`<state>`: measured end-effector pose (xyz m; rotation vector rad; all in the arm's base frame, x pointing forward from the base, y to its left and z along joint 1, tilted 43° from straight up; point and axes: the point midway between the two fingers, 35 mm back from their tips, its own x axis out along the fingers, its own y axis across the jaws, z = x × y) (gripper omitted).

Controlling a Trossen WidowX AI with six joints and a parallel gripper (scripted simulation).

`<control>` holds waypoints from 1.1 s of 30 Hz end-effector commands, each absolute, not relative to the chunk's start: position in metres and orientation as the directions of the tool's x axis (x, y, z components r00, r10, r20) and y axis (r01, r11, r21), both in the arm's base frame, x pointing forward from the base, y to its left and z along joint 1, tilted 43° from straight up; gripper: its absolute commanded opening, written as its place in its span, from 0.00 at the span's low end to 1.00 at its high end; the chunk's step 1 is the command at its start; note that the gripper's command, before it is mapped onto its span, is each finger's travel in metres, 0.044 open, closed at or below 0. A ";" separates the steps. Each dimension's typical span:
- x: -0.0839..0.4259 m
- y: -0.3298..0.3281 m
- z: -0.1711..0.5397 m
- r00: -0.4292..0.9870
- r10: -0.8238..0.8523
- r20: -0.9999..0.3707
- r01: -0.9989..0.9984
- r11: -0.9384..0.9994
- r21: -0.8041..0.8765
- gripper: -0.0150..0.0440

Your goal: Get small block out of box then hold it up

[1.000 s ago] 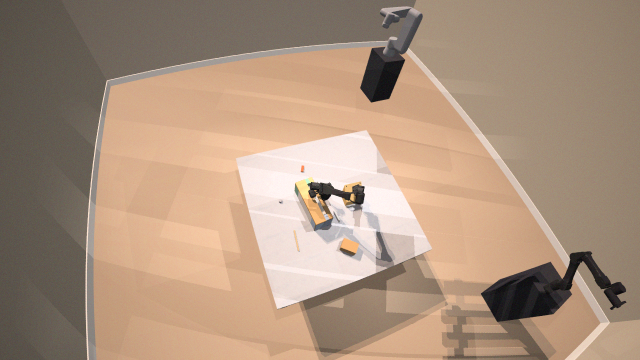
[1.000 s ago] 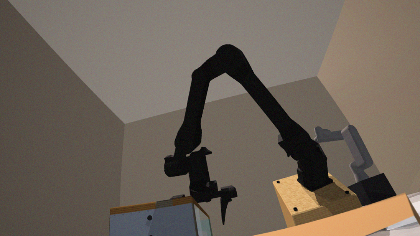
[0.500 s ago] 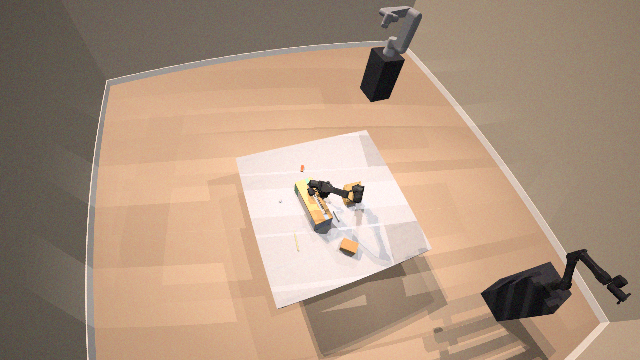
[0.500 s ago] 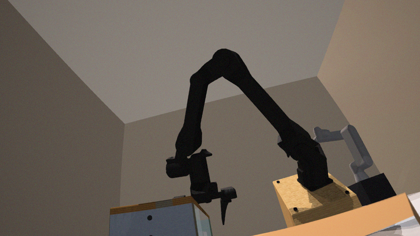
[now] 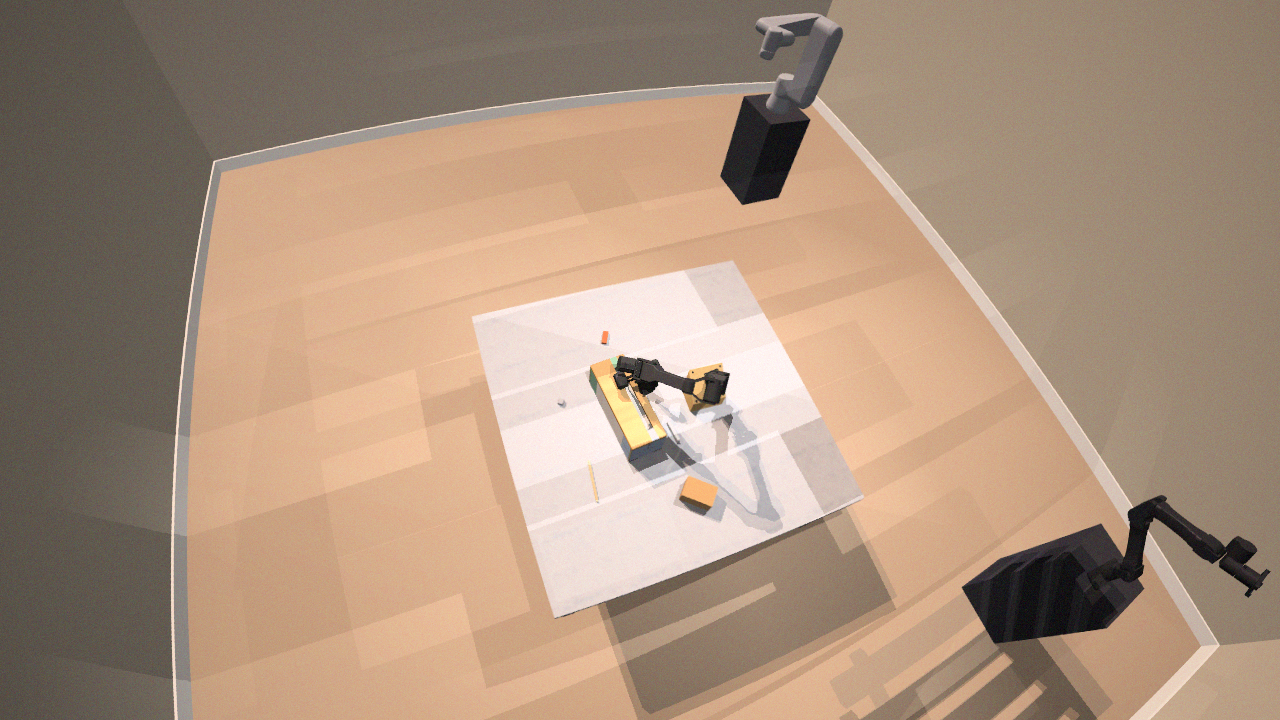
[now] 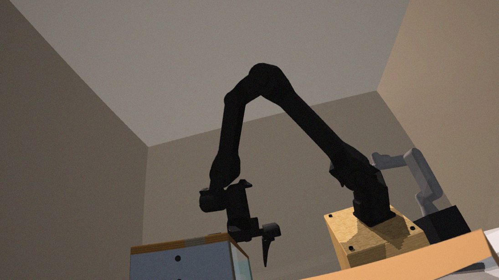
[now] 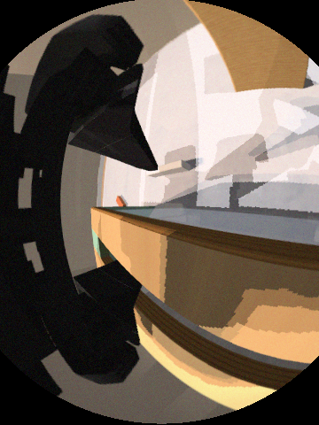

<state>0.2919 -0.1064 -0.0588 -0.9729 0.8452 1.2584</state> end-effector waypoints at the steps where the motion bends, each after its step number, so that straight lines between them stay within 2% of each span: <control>1: 0.293 -0.112 -0.063 0.129 0.366 -0.922 -0.992 0.042 -0.122 0.93; 23: 0.294 -0.129 -0.078 0.129 0.365 -0.922 -0.992 0.042 -0.122 0.93; 33: 0.285 -0.167 -0.028 0.127 0.367 -0.922 -0.992 0.041 -0.120 0.93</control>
